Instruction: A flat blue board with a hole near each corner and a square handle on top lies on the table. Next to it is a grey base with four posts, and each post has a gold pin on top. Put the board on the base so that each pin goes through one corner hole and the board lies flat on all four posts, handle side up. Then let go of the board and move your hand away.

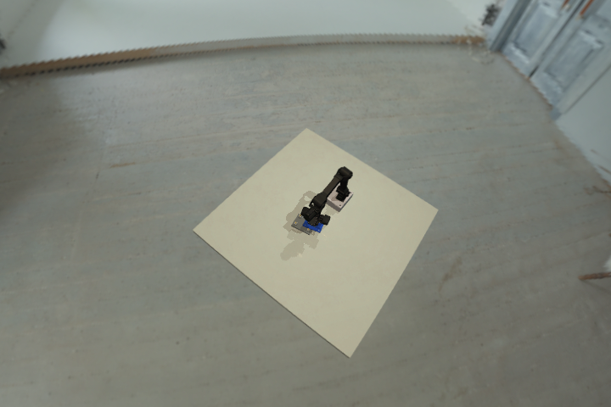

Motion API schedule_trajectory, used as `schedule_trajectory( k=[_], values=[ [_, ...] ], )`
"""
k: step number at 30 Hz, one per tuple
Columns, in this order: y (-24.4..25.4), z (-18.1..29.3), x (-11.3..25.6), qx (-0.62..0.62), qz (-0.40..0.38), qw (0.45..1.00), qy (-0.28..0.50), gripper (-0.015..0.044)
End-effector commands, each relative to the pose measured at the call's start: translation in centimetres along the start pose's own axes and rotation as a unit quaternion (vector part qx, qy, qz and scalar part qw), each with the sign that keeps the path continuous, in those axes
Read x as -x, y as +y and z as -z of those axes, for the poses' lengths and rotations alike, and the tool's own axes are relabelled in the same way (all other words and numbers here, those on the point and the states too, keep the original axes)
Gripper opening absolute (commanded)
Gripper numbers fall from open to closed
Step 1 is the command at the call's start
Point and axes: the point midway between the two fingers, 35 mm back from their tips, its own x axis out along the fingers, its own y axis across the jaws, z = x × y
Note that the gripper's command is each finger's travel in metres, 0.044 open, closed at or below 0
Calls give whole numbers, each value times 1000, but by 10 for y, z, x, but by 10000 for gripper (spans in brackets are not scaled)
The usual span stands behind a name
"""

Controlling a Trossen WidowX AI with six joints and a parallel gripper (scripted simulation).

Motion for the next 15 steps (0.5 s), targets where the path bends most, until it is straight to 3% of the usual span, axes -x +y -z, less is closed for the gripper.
schedule_trajectory(
  k=[1, 15],
  values=[
    [-10, -1, 2, -4, 4, 1000, -2, 0],
    [-46, 4, 2, -32, 6, 999, 1, 0]
  ],
)
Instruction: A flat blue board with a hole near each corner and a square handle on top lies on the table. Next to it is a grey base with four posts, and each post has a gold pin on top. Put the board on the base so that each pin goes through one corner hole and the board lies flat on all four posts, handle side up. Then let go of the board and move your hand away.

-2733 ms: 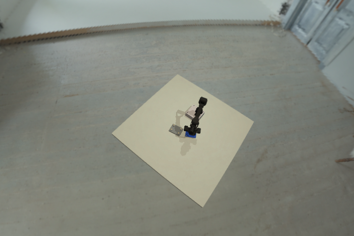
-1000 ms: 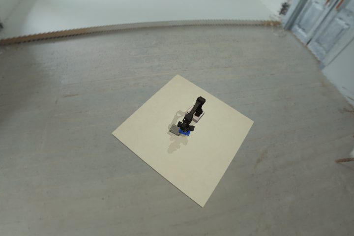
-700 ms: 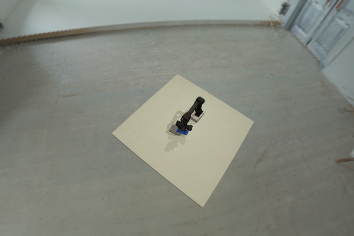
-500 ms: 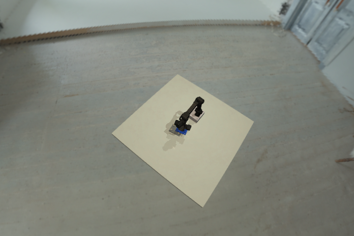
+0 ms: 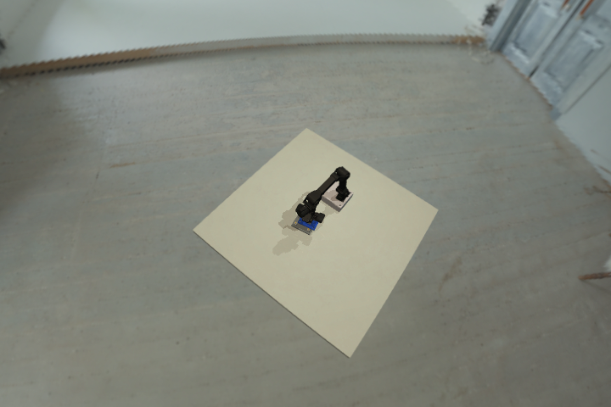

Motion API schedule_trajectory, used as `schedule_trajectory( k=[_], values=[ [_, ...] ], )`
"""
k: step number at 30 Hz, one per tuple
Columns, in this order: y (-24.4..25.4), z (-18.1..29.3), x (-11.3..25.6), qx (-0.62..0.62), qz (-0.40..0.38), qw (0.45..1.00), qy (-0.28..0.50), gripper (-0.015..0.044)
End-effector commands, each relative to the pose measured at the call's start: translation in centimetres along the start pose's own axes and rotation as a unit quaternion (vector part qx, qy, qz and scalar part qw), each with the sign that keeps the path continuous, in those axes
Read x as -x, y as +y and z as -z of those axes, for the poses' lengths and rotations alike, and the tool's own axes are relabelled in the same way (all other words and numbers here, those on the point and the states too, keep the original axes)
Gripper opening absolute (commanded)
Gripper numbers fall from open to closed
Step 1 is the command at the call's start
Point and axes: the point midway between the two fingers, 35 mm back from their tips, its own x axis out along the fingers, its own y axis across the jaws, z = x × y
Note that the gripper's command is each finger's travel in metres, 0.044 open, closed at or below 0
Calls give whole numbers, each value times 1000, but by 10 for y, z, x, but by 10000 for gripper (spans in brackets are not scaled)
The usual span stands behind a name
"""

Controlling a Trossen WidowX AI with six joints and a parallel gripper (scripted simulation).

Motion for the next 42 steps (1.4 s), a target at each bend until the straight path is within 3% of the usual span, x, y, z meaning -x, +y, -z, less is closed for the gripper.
schedule_trajectory(
  k=[1, 9, 42],
  values=[
    [-11, 0, 2, -4, 4, 1000, -1, 0],
    [-30, 3, 1, -19, 5, 1000, 0, 0],
    [-30, 6, -19, -16, 1, 1000, 2, 0]
  ],
)
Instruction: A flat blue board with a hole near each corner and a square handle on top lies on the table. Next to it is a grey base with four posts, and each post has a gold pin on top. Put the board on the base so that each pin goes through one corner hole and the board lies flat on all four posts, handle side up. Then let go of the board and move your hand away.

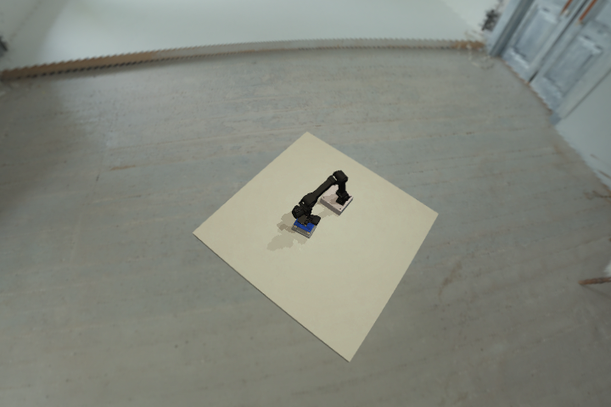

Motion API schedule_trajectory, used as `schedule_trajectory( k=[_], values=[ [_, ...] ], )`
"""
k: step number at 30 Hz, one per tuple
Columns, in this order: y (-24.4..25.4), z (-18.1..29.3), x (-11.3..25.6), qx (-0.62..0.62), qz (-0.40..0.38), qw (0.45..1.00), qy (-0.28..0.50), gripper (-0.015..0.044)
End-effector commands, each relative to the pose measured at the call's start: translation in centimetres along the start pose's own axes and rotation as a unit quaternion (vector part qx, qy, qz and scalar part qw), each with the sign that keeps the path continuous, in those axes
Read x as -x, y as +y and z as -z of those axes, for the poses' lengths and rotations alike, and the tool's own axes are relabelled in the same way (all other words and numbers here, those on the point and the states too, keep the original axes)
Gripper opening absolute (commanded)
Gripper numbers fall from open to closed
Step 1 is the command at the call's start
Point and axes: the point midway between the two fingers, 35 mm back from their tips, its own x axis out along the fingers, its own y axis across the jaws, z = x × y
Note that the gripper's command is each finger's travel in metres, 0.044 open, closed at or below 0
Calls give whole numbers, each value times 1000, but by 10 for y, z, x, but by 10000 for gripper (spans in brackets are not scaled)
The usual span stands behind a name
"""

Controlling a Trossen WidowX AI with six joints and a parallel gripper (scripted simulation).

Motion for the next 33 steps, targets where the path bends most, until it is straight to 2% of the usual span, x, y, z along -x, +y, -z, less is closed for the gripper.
schedule_trajectory(
  k=[1, 16, 33],
  values=[
    [1, 2, -6, 3, -1, 1000, 4, 0],
    [1, 2, -19, 1, -1, 1000, 4, 0],
    [0, 0, -19, 0, 0, 1000, 0, 0]
  ],
)
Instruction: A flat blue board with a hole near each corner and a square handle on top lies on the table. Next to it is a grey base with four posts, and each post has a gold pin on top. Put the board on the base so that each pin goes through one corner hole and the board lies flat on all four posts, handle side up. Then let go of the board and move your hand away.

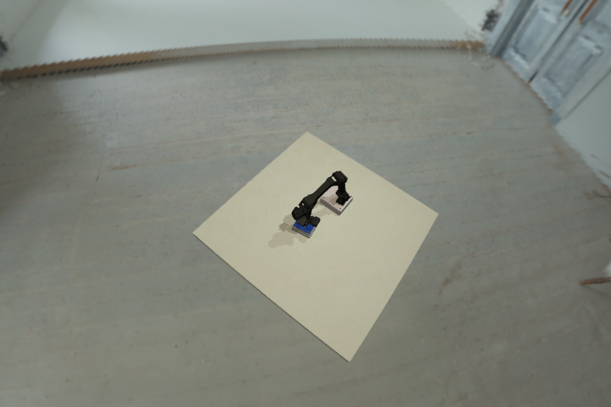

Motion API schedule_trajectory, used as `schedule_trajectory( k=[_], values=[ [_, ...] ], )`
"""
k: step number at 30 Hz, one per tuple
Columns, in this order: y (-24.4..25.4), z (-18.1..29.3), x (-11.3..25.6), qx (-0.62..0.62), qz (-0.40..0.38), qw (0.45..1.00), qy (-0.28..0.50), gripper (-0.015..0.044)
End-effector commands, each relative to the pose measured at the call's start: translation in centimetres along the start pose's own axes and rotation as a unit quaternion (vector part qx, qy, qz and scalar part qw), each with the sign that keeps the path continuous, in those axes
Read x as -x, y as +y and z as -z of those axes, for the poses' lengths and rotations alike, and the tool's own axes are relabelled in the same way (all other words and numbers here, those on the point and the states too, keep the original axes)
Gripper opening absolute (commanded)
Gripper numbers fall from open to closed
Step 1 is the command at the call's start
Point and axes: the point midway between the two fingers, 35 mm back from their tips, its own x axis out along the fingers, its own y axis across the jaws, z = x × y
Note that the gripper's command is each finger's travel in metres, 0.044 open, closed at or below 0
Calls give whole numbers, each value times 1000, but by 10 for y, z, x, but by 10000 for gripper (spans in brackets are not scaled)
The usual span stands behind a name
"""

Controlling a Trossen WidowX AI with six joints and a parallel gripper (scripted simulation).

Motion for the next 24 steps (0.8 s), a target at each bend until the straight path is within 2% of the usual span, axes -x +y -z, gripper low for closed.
schedule_trajectory(
  k=[1, 24],
  values=[
    [0, 1, -2, -1, -1, 1000, 1, 0],
    [0, 1, -8, -3, -1, 1000, 1, 0]
  ],
)
